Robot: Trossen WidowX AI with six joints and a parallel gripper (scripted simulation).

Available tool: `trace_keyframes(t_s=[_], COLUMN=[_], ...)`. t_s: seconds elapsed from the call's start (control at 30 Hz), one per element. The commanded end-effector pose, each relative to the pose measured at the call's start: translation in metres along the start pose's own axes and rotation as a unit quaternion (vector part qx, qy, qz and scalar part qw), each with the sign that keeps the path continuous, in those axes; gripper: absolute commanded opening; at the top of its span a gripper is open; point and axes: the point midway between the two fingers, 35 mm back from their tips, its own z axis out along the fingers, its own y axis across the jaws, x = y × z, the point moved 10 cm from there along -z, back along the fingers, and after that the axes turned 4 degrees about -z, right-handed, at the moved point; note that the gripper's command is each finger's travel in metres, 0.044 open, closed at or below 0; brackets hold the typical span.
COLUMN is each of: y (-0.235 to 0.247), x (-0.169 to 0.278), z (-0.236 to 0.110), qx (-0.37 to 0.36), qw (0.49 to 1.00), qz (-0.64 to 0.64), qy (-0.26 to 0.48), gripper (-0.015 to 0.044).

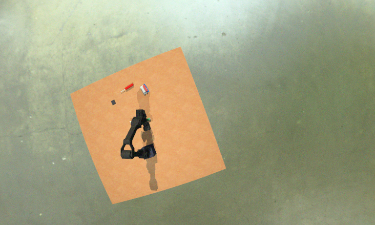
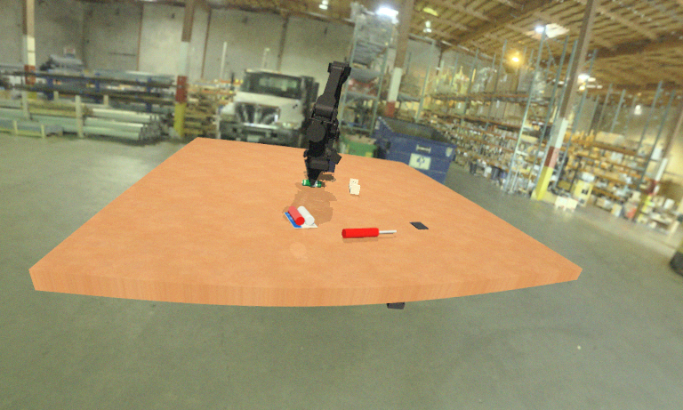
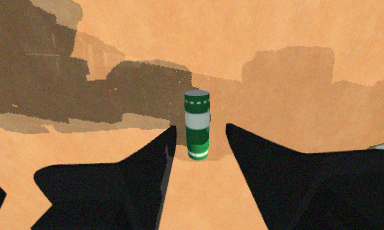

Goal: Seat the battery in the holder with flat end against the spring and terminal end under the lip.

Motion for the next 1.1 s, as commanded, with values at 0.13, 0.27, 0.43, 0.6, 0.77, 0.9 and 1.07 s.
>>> trace_keyframes(t_s=[0.13, 0.27, 0.43, 0.6, 0.77, 0.9, 1.07], y=[0.002, 0.002, 0.002, 0.001, 0.001, 0.001, -0.006], x=[-0.001, -0.001, -0.001, -0.001, -0.001, -0.001, -0.025], z=[0.01, 0.01, 0.01, -0.005, -0.04, -0.04, -0.044], qx=[-0.005, -0.005, -0.005, -0.005, -0.005, -0.005, -0.004], qw=[1.0, 1.0, 1.0, 1.0, 1.0, 1.0, 0.995], qz=[-0.002, -0.002, -0.002, -0.002, -0.002, -0.002, -0.102], qy=[-0.005, -0.005, -0.005, -0.005, -0.004, -0.004, -0.006], gripper=[0.0155, 0.0089, 0.0072, 0.0072, 0.0072, 0.0072, 0.0072])
